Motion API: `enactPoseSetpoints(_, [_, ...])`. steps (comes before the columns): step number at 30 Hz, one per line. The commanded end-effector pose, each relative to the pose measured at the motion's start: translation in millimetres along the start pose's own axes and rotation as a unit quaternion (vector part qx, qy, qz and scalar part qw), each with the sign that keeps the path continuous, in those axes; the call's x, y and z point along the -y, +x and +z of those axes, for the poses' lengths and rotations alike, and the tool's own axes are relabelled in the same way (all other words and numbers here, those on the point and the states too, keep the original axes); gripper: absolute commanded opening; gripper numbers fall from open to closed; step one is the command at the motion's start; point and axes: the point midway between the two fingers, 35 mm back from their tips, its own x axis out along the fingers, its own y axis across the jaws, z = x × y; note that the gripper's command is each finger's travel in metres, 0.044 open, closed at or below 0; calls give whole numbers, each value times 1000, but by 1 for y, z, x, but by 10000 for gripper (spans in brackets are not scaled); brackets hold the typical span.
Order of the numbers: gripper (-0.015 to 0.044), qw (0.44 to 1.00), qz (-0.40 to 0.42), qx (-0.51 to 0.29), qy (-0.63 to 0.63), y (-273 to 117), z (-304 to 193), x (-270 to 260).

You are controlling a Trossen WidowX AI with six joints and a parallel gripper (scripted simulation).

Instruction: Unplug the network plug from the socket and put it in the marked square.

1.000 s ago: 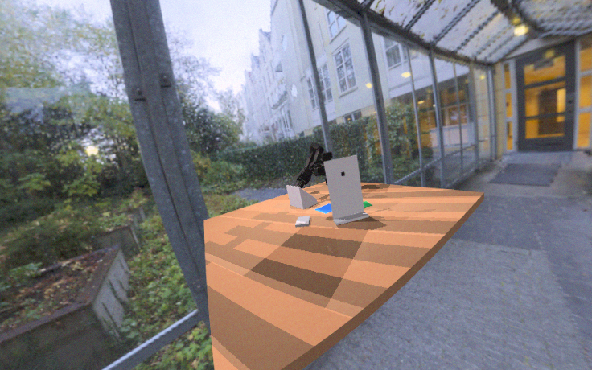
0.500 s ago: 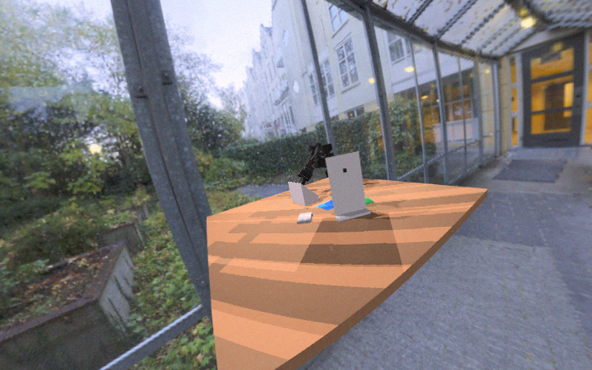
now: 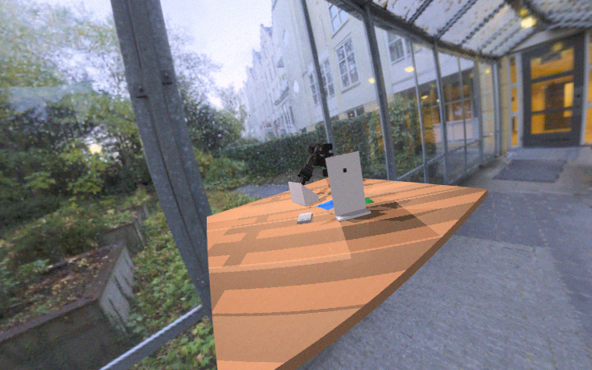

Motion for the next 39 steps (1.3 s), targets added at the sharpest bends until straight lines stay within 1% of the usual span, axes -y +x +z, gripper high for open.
enactPoseSetpoints(1, [0, 998, -43, 10, -39, 5, 8, 14])
enactPoseSetpoints(10, [0, 984, -133, 15, -121, 10, 24, 45])
enactPoseSetpoints(19, [0, 956, -221, -2, -191, 10, 38, 75])
enactPoseSetpoints(29, [0, 917, -308, -42, -252, 3, 49, 105])
enactPoseSetpoints(39, [0, 871, -379, -101, -295, -9, 56, 132])
